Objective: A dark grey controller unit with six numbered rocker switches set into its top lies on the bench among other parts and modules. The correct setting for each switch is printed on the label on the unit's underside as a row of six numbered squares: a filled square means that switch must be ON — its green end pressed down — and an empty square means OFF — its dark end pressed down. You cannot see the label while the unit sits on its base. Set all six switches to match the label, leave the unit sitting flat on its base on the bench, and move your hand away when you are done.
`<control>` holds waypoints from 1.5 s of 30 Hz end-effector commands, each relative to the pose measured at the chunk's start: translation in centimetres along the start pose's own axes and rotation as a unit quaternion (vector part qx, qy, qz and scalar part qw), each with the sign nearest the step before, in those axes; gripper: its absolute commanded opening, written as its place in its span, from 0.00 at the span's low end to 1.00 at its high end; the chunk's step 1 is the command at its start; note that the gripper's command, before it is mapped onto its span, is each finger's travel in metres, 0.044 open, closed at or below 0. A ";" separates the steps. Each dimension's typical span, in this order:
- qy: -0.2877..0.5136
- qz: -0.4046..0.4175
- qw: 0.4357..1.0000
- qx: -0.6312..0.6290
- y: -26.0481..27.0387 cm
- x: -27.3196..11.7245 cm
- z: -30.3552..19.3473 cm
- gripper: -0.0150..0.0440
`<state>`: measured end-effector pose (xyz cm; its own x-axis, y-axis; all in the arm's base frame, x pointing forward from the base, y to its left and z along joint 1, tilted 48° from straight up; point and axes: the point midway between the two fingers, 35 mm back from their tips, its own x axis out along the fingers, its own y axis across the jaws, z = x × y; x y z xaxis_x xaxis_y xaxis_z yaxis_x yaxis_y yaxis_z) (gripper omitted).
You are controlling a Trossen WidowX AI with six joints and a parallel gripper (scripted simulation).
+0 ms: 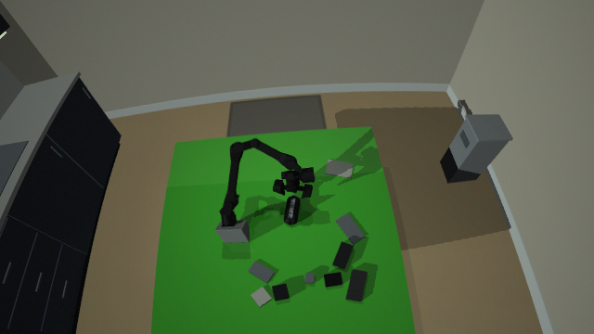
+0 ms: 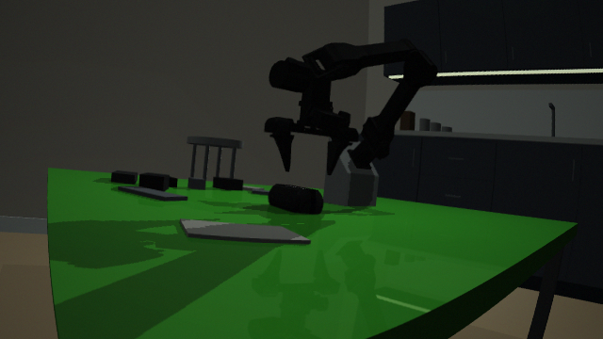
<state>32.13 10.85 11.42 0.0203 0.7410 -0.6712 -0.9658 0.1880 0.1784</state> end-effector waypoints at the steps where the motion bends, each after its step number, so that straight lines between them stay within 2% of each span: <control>1: -0.004 -0.005 1.000 -0.030 0.2 -0.2 0.3 1.00; 45: -0.005 -0.004 1.000 -0.030 0.2 5.8 0.4 1.00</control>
<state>32.25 15.24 8.35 0.0345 0.7480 -0.6628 -0.9812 0.1513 0.1196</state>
